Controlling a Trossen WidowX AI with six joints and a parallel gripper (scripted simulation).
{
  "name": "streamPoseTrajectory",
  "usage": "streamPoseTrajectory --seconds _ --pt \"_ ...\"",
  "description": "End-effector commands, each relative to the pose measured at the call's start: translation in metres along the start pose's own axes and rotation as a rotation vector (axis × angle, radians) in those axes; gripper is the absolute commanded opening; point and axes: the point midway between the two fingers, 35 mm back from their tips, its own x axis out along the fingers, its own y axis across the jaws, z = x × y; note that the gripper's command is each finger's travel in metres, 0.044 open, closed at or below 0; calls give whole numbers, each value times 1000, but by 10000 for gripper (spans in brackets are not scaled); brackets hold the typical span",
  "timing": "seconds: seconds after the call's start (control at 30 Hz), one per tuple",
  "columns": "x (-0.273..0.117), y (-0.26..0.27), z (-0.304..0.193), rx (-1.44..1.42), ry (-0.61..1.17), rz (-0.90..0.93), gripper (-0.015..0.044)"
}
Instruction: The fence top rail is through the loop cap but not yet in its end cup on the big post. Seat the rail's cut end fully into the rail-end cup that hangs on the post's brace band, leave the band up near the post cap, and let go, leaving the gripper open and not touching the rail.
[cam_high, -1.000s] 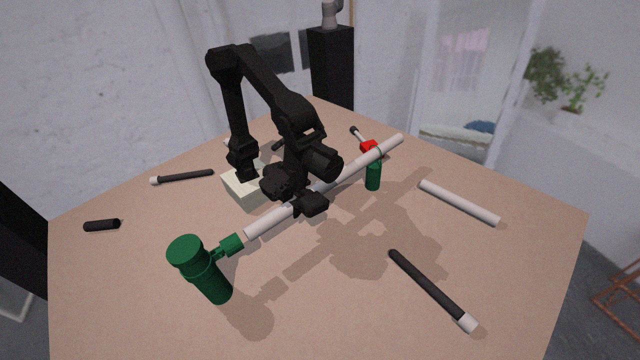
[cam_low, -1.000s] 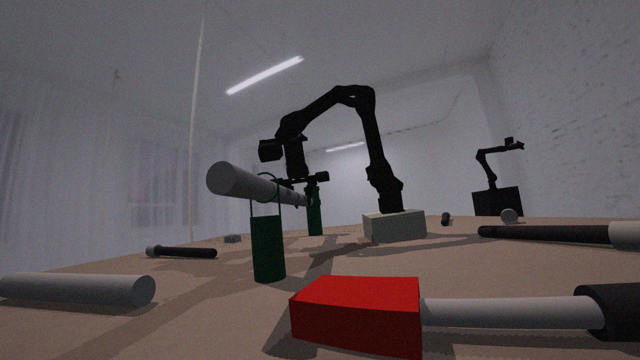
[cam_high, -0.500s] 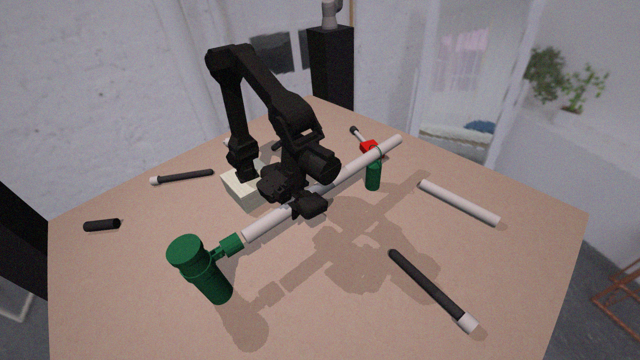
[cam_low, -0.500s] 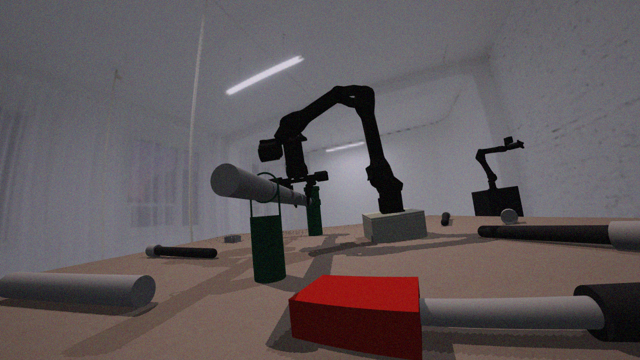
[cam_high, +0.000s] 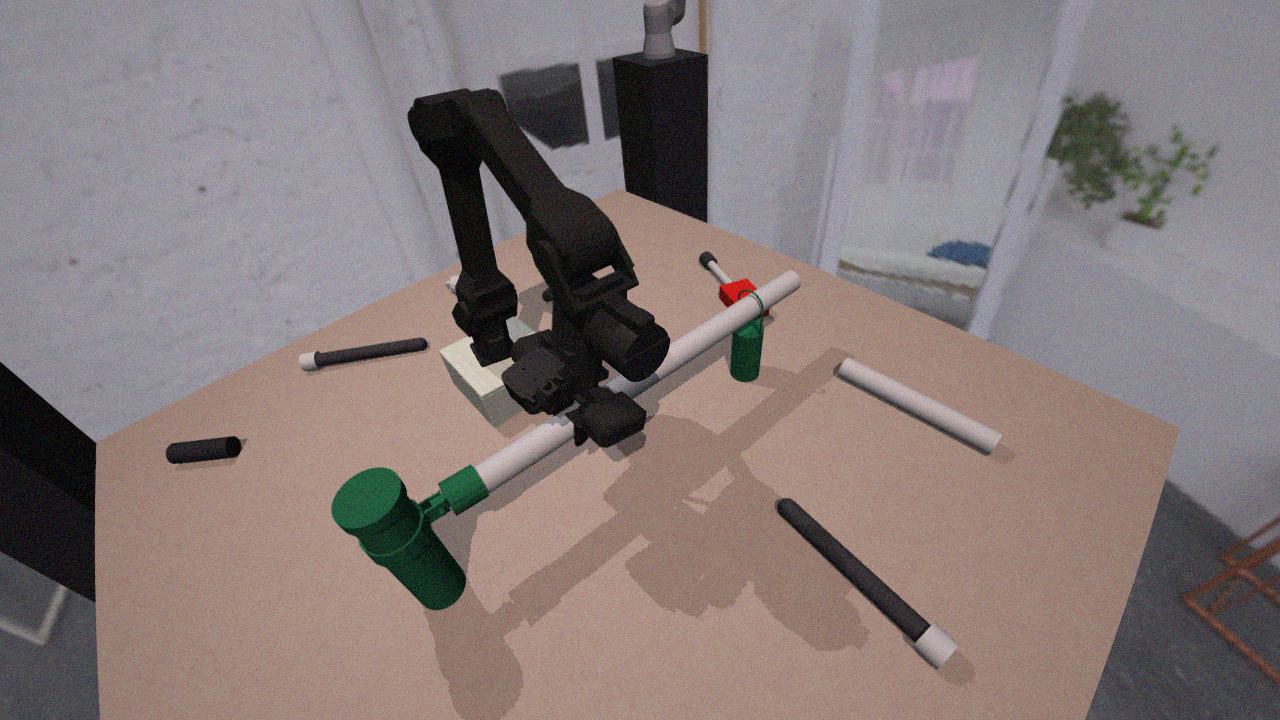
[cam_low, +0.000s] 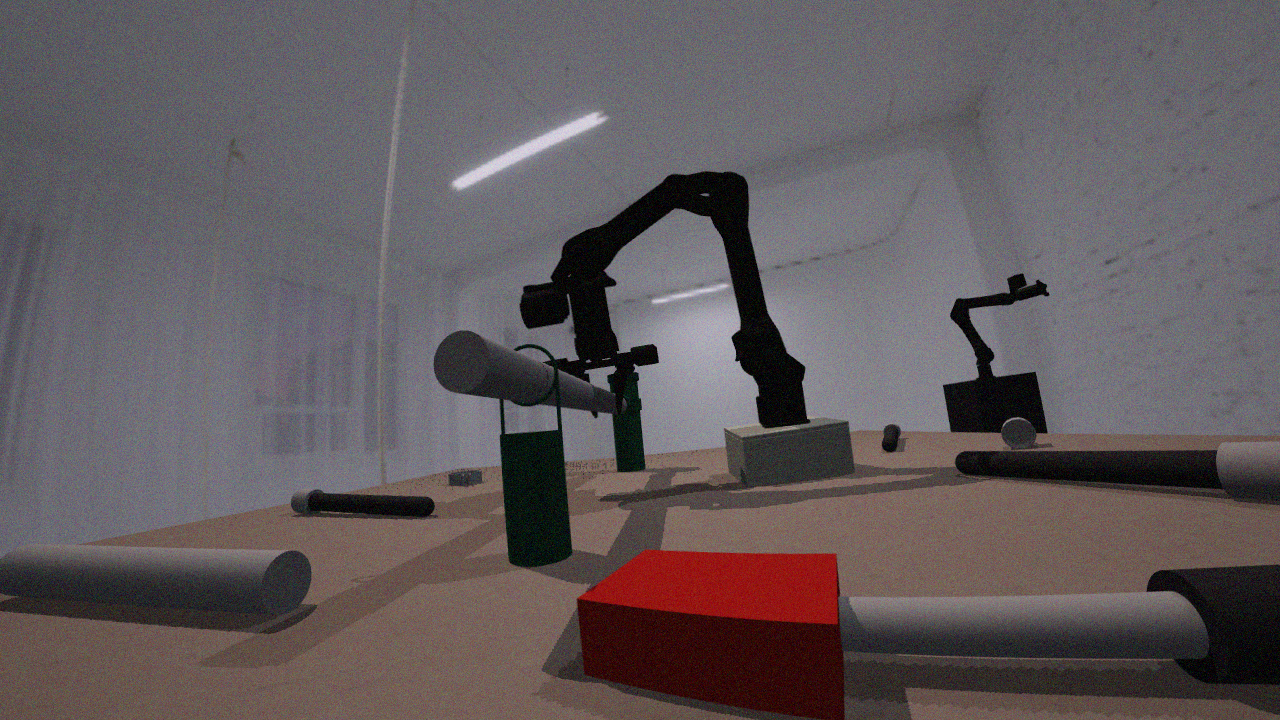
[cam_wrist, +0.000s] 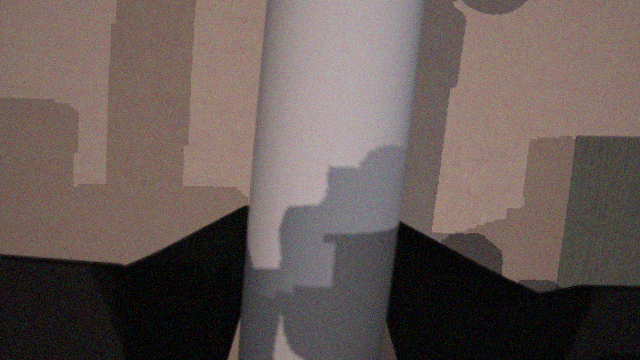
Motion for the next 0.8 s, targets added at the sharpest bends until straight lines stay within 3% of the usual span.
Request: streamPoseTrajectory --seconds 0.0,0.77 --pt "0 0 0 0 0 0 0" --pt "-1 0 2 1 -5 0 0"
